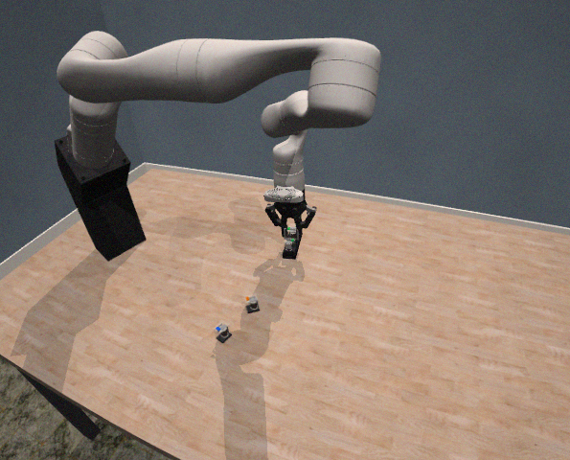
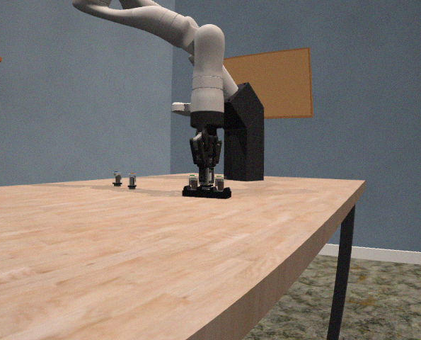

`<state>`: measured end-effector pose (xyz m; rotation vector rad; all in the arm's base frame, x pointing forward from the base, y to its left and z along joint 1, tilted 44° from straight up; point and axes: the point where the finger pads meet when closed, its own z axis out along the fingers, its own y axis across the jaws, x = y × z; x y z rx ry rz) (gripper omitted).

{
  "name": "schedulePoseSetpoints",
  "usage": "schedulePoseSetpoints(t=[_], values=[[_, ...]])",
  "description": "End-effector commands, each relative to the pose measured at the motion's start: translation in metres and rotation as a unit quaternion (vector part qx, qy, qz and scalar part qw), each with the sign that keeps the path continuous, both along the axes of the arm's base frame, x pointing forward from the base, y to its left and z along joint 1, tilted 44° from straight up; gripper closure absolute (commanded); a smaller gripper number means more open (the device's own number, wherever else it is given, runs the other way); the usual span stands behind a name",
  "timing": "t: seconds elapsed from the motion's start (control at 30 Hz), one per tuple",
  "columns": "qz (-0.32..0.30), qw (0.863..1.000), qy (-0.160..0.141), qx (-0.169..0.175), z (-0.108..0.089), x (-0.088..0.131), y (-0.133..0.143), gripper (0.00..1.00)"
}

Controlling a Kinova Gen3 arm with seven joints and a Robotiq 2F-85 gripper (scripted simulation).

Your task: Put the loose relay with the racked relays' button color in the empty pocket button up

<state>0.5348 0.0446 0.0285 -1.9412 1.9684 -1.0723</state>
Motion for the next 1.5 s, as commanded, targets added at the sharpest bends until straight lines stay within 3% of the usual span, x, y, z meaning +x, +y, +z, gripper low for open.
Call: schedulePoseSetpoints(t=[0.0,1.47], values=[[0.0,1.0,0.0,0.0,0.0,0.0004,0.0003,1.0],[0.0,1.0,0.0,0.0,-0.0081,0.0069,-0.0037,1.0]])
